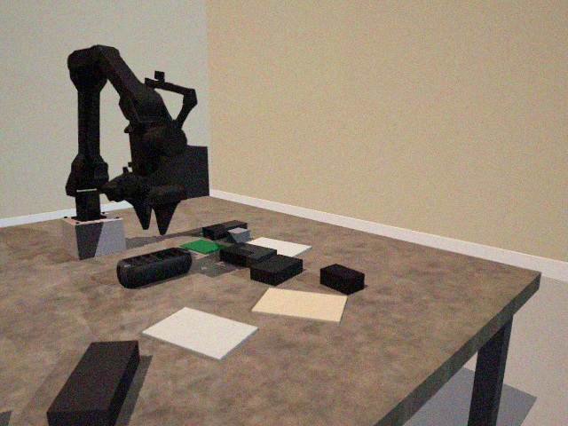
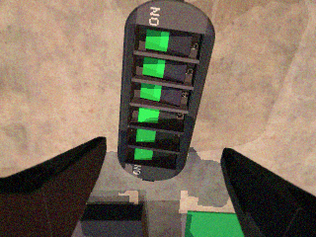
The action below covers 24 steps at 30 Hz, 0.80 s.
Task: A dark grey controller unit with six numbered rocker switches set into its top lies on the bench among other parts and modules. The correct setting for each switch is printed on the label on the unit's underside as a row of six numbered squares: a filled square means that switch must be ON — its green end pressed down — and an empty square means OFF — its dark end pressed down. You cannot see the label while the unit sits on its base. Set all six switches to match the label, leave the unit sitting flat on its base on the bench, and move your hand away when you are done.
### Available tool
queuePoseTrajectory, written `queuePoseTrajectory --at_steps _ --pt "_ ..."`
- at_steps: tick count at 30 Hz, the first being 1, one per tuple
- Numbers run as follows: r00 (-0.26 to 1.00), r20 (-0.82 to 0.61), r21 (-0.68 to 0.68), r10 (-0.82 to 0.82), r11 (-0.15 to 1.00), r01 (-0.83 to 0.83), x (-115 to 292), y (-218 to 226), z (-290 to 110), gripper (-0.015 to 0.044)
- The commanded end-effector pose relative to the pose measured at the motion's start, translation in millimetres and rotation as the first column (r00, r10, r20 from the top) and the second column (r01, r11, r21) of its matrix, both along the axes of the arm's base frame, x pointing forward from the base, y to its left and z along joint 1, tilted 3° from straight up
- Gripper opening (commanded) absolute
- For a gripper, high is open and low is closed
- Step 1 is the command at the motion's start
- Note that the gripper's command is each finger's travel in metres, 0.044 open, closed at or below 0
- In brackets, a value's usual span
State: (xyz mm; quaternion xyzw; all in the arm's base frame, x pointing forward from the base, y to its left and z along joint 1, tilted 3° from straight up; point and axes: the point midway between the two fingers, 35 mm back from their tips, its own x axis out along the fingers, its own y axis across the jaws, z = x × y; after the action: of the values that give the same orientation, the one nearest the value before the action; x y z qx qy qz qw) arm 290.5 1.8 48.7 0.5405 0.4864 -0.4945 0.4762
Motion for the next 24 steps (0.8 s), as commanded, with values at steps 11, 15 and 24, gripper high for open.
queuePoseTrajectory --at_steps 11,15,24 --pt "0.999 -0.034 -0.014 -0.042 0.999 0.041 -38 1 -39 0.0000" --pt "0.999 -0.034 -0.014 -0.042 0.999 0.041 -38 1 -39 0.0000" --pt "0.999 -0.037 -0.009 -0.037 0.999 0.037 -38 2 -40 0.0000"
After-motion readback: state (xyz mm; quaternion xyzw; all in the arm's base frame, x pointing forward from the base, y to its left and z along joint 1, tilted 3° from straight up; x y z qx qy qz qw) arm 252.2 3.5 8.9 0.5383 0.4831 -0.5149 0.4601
